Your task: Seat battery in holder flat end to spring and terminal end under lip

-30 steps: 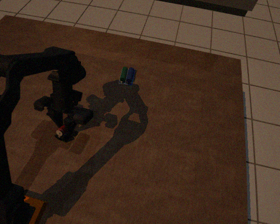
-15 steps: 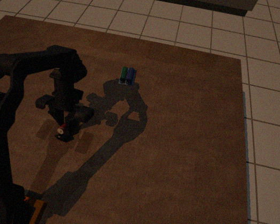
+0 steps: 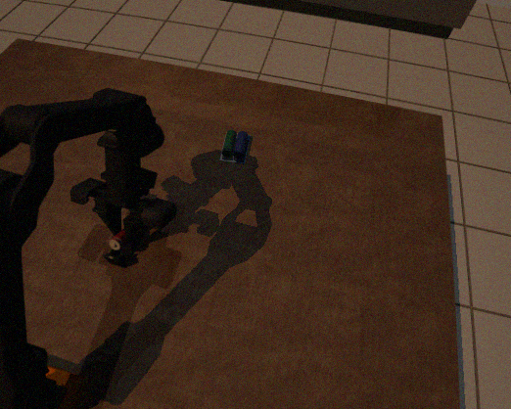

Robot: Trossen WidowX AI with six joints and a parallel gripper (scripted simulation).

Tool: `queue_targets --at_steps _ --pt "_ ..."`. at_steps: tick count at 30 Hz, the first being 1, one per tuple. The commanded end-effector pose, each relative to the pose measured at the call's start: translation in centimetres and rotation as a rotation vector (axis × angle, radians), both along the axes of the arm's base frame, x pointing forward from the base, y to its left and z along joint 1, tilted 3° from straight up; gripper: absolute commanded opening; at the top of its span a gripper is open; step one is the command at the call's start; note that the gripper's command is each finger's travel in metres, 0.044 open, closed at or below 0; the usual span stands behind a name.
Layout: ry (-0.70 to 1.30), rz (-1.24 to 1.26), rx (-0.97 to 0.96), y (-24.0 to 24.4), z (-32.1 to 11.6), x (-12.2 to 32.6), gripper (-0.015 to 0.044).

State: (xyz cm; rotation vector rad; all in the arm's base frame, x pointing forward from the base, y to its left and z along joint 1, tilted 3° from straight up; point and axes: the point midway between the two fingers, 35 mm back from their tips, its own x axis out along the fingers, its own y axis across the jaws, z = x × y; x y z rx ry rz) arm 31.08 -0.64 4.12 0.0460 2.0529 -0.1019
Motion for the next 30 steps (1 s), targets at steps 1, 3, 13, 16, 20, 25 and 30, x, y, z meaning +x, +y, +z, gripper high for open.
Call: queue_targets --at_steps 1,3,13,16,20,25,30 --pt "-0.021 0.004 -0.002 -0.07 -0.03 0.62 0.008" --pt "-0.028 0.005 -0.002 -0.07 -0.05 0.6 0.008" --pt "-0.076 0.007 -0.007 -0.05 -0.2 0.49 0.008" --pt "-0.091 0.008 -0.008 -0.05 -0.24 0.45 0.008" --pt "-0.111 0.009 -0.009 -0.04 -0.29 0.4 0.008" --pt "-0.135 0.01 -0.011 -0.04 -0.36 0.33 0.008" --pt "-0.16 0.012 -0.013 -0.03 -0.43 0.26 0.008"
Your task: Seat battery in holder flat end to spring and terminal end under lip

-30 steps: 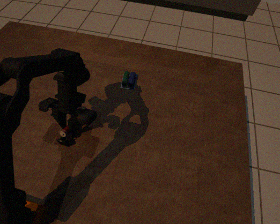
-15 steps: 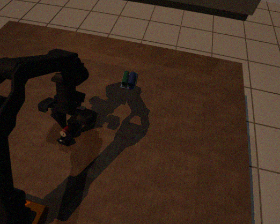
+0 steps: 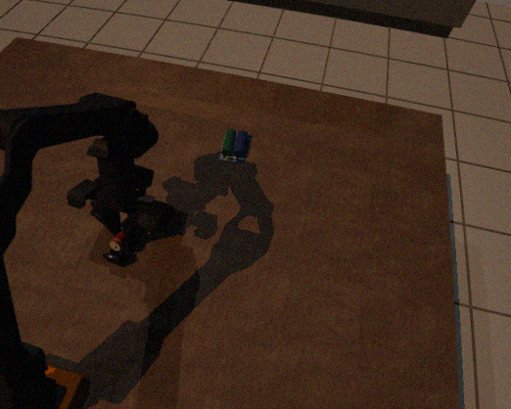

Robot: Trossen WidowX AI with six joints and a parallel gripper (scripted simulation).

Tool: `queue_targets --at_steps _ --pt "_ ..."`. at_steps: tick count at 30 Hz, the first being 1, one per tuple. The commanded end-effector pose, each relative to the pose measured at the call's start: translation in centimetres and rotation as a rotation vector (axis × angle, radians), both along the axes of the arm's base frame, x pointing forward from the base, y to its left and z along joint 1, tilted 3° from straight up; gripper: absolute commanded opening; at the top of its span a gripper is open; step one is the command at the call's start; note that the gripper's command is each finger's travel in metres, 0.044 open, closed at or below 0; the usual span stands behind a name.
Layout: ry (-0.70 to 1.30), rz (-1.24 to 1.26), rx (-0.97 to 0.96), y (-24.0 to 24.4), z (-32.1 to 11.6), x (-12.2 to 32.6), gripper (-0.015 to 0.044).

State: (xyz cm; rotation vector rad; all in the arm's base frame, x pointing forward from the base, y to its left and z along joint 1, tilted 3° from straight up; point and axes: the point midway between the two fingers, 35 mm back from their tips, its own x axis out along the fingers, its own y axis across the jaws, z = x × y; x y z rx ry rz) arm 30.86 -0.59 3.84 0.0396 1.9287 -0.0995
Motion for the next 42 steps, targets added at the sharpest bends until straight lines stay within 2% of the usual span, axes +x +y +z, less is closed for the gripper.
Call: queue_targets --at_steps 1,42 --pt "-0.041 0.004 -0.007 -0.08 -0.17 0.47 0.008" --pt "-0.241 0.012 -0.021 -0.04 -0.7 -0.25 0.008"
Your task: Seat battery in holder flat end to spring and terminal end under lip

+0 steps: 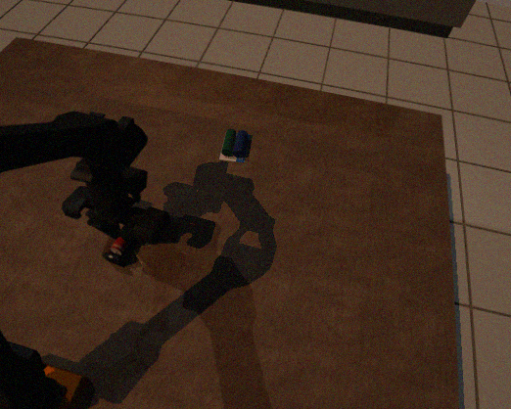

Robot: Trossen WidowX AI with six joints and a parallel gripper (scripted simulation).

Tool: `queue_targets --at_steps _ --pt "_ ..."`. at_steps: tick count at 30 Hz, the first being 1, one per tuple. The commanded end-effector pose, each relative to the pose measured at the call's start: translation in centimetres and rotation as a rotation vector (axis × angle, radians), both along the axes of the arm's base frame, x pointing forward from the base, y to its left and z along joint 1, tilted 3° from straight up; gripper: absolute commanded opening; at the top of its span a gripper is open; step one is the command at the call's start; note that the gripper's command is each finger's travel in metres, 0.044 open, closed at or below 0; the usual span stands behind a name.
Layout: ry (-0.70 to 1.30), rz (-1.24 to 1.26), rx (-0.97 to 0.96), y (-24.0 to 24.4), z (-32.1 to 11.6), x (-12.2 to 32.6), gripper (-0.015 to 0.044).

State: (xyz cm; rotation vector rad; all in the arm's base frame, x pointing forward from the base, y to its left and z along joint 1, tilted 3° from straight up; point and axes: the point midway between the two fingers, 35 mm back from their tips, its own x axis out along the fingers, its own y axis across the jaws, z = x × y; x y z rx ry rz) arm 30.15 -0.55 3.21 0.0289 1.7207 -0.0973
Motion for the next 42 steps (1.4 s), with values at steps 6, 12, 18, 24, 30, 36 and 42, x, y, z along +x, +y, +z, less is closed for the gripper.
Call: queue_targets --at_steps 6,12,18,24,30,36,42 --pt "-0.062 0.001 -0.008 -0.1 -0.1 0.3 0.008" --pt "-0.091 0.001 -0.01 -0.1 -0.2 0.2 0.008" --pt "-0.119 0.002 -0.01 -0.1 -0.3 0.1 0.008" --pt "-0.148 0.002 -0.009 -0.1 -0.3 0.0 0.008" --pt "-0.15 0.002 -0.009 -0.1 -0.4 -0.3 0.008" --pt "-0.154 0.002 -0.008 0.0 -0.4 -0.7 0.008" --pt "-0.157 0.001 -0.006 0.0 -0.5 -1.2 0.008"
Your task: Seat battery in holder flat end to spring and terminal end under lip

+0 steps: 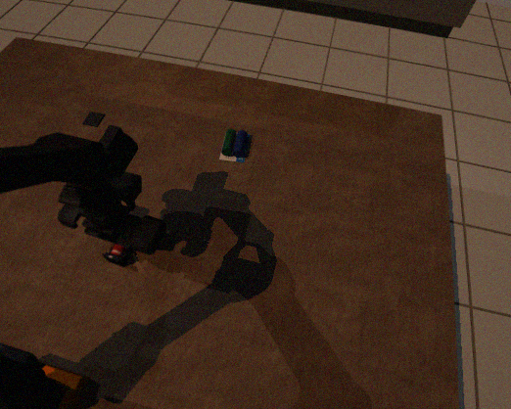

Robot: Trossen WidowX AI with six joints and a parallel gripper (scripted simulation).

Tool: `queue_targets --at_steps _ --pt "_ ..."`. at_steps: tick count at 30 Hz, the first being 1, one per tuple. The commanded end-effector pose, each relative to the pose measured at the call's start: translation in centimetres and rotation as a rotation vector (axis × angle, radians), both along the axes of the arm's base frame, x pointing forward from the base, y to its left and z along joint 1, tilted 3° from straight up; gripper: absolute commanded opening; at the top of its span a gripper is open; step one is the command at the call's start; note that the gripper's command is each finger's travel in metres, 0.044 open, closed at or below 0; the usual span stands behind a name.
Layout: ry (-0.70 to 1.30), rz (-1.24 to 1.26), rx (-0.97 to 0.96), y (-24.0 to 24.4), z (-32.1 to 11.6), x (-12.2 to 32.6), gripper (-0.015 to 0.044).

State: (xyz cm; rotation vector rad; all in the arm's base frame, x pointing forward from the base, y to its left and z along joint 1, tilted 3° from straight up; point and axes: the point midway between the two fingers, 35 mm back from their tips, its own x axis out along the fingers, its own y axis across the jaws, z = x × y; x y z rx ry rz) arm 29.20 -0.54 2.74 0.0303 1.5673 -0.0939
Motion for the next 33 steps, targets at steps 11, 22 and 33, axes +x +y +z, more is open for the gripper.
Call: queue_targets --at_steps 11,22,33 --pt "-0.007 -0.001 0.0 0.0 -0.1 -0.5 0.008" --pt "-0.007 -0.001 0.0 0.0 0.4 -0.5 0.0182" --pt "-0.008 0.001 0.0 0.1 2.4 -0.4 0.0261"
